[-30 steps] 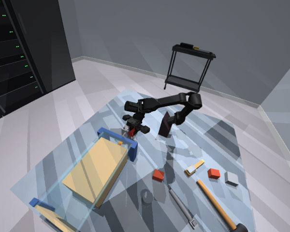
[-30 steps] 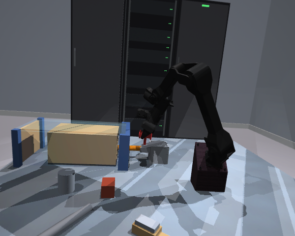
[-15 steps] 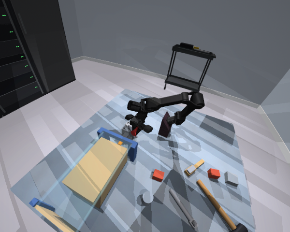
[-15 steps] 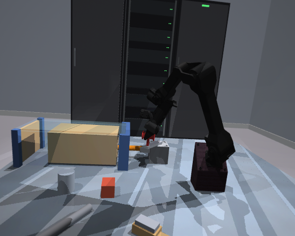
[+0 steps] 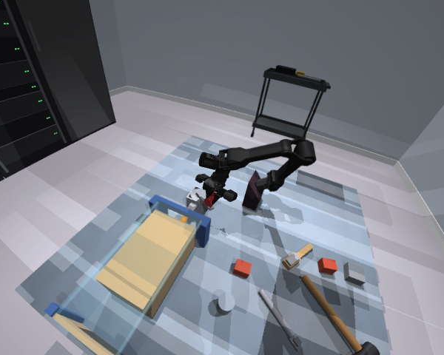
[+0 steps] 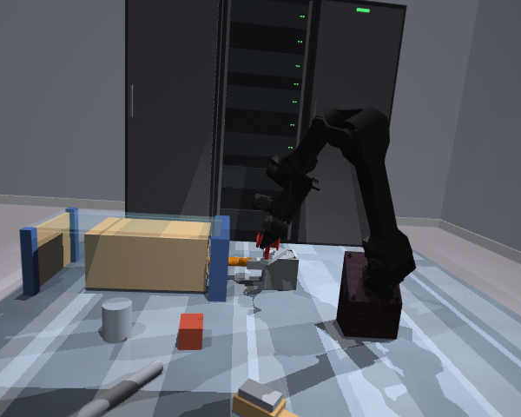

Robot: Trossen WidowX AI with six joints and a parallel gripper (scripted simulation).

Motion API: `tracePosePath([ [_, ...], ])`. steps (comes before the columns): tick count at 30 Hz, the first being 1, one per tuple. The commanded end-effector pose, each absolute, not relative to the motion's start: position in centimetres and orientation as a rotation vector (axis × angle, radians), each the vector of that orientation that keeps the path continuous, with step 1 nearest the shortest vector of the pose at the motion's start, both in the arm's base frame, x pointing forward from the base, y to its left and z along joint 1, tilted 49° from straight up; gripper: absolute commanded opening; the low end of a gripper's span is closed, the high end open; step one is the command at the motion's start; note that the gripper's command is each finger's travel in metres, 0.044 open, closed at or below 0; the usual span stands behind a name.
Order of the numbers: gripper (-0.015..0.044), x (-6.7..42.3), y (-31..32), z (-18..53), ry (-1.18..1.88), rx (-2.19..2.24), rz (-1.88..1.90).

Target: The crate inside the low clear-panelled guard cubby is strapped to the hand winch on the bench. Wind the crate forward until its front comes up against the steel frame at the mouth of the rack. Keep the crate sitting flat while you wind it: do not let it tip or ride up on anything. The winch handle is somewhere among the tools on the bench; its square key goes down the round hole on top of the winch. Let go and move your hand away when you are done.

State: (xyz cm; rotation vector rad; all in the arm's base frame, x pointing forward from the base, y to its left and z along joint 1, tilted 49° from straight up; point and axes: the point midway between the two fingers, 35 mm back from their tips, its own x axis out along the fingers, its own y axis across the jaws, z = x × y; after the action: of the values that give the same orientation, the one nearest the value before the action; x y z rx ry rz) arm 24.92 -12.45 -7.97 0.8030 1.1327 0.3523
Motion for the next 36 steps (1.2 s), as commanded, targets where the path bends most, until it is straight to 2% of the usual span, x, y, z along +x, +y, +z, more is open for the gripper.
tracePosePath([
  [1, 0.0000, 23.8, -12.0, -7.8, 1.154, 0.818, 0.348],
  [36, 0.0000, 19.7, -11.9, -7.5, 1.157, 0.818, 0.346],
])
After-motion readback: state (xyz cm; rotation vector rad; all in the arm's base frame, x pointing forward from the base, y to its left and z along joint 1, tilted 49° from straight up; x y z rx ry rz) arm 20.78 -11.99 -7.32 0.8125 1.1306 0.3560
